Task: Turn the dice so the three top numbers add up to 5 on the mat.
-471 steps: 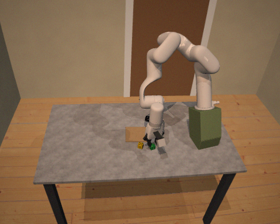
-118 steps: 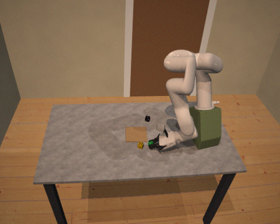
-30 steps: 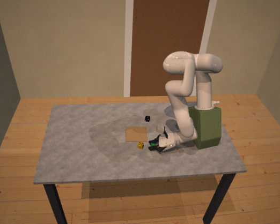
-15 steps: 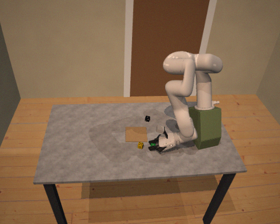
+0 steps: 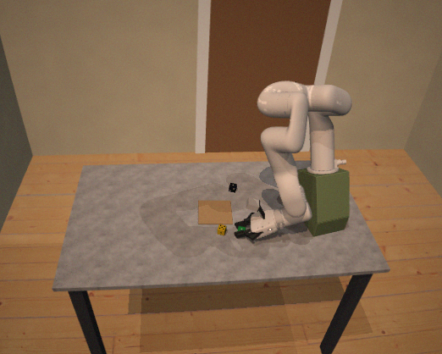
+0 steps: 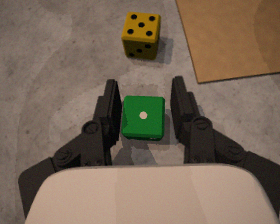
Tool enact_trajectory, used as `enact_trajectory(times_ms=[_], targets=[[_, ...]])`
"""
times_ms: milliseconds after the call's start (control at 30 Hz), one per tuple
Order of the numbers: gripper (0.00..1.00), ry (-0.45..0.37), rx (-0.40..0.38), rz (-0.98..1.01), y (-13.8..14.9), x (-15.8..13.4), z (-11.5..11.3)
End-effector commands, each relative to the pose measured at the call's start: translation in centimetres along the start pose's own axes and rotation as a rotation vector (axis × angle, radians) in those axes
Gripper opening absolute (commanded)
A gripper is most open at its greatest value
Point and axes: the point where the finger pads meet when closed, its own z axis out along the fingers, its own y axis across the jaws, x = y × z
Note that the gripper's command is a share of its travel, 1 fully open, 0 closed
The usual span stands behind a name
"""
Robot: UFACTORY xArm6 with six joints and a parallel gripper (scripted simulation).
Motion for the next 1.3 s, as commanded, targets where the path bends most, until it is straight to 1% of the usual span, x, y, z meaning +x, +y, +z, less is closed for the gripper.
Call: enact_trajectory(times_ms=[0,133,333,400,633,967,1100,1267], targets=[[0.47,0.001,0.001,0.001,-0.1,0.1,0.0],[0.47,0.001,0.001,0.001,-0.1,0.1,-0.5],[0.47,0.001,0.001,0.001,-0.1,0.1,-2.6],[0.47,0.001,0.001,0.001,-0.1,0.1,-2.6],[0.47,0.001,0.001,0.001,-0.1,0.1,-4.7],[0.47,0.001,0.001,0.001,-0.1,0.2,-5.0],[0.47,0.001,0.001,0.001,-0.1,0.9,-5.4],[0.47,0.001,0.001,0.001,-0.1,2.8,-6.4]])
